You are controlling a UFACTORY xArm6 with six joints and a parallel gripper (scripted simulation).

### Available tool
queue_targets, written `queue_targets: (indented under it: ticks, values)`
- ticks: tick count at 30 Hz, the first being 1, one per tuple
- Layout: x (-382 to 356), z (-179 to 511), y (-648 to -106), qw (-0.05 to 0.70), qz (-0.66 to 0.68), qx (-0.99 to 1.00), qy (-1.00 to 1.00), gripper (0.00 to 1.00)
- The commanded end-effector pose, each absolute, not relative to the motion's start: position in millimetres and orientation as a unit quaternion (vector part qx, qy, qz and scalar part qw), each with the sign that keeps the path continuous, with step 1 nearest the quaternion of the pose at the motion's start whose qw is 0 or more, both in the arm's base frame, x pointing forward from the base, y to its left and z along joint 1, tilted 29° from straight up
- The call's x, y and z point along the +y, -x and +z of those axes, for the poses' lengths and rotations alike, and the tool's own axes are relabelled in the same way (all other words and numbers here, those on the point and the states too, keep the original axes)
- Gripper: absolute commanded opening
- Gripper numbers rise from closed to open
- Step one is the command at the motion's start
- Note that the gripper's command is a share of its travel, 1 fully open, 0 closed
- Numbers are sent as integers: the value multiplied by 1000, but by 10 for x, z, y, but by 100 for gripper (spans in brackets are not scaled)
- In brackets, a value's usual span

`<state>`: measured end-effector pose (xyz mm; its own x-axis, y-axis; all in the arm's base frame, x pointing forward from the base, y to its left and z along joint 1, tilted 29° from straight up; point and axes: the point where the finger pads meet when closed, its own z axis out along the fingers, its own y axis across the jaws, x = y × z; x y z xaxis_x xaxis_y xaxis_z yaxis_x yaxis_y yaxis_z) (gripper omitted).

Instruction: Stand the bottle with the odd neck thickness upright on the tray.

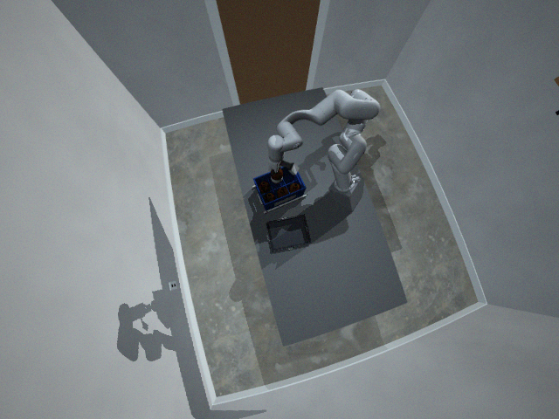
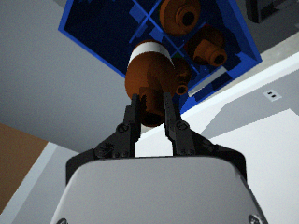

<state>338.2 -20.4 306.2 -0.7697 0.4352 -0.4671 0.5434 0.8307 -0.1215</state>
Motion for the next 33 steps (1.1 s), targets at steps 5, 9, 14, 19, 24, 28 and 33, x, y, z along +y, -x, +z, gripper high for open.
queue_targets:
  ticks: [5,9,14,19,24,28,33]
  values:
    - [-170,3158,-3358,217,-125,932,-263,0]
    - [-154,3197,-3342,217,-125,932,-263,0]
    - [-144,3223,-3332,217,-125,932,-263,0]
    - [-131,3257,-3319,217,-125,932,-263,0]
    - [-123,3277,-3311,217,-125,932,-263,0]
    - [-121,3282,-3309,217,-125,932,-263,0]
    - [-119,3286,-3307,217,-125,932,-263,0]
